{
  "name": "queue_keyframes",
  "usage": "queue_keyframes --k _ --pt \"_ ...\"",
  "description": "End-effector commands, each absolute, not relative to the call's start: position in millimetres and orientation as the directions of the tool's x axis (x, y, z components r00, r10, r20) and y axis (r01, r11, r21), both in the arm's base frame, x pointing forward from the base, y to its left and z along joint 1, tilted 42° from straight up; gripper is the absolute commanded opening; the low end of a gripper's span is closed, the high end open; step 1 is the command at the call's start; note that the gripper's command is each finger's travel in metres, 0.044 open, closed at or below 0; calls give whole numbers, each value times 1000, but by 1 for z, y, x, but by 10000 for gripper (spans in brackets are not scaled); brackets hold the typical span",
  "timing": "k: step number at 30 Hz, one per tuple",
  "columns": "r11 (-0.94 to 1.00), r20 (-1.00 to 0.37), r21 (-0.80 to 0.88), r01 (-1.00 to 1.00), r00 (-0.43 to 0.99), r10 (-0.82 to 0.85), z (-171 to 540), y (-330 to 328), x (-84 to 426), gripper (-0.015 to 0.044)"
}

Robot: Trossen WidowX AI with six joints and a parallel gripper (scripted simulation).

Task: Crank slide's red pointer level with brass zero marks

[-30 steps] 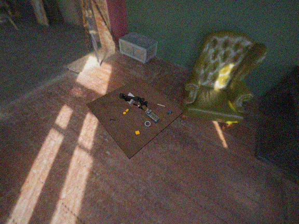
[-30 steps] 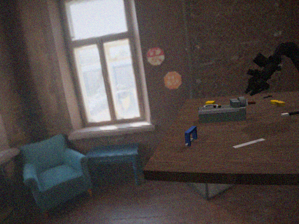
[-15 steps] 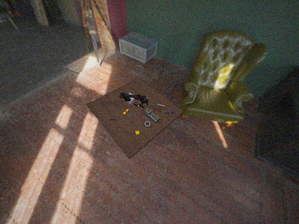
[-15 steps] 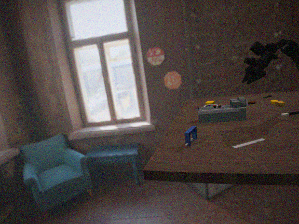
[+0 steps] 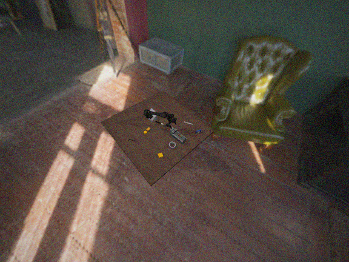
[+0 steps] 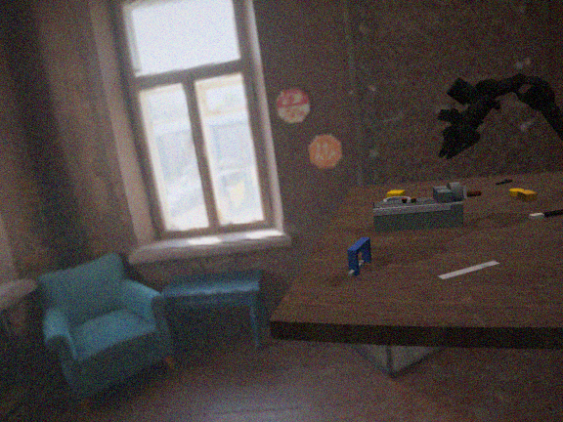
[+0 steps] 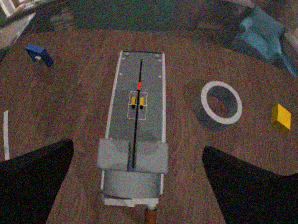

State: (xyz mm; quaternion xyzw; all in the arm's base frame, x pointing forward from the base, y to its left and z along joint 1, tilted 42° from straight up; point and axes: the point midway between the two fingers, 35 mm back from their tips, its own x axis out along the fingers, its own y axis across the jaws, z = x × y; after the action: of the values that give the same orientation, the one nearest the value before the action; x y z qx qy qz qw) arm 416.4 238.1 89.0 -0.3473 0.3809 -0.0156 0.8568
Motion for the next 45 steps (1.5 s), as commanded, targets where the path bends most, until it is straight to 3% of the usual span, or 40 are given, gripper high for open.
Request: queue_keyframes --k 1,13,22,45 --pt "767 -656 -594 -241 698 -289 87 243 430 440" --pt "782 -689 -571 -250 664 -291 78 251 459 440" --pt "781 -688 -573 -250 665 -292 42 221 466 440" --pt "782 -688 -572 -247 664 -293 56 233 464 440"
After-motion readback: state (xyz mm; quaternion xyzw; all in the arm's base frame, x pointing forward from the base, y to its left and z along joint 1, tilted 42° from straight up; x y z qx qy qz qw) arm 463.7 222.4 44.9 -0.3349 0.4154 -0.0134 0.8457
